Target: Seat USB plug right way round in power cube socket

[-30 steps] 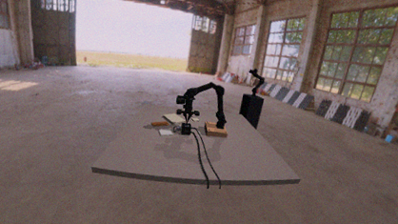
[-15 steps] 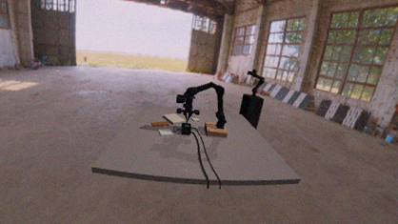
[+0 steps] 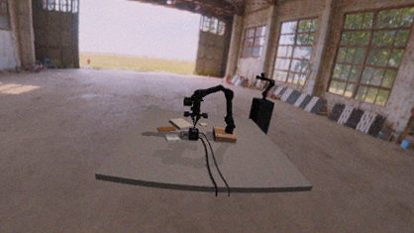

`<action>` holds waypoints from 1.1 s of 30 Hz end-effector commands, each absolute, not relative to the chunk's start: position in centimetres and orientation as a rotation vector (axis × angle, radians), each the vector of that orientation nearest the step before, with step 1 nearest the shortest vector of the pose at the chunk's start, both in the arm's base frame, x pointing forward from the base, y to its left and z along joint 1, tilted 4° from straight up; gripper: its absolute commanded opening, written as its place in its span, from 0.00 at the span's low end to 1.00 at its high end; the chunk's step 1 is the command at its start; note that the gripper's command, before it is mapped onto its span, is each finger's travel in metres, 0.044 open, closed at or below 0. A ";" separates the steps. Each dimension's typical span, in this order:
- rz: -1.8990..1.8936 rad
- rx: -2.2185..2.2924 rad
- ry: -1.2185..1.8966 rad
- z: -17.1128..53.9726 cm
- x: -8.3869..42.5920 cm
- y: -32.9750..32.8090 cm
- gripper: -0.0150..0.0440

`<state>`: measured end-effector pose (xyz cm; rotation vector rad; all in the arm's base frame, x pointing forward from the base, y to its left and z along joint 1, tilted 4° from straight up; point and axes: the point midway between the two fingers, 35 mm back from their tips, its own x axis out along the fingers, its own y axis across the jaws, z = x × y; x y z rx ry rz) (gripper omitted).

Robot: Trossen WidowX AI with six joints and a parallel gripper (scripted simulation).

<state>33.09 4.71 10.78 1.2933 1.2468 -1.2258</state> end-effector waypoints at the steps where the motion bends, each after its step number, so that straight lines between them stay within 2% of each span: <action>1: -1.218 1.293 1.245 11.3 33.1 4.7 0.25; 16: -1.211 1.283 1.253 11.7 33.1 4.7 0.25; 33: -0.889 0.976 1.415 11.6 33.1 4.7 0.25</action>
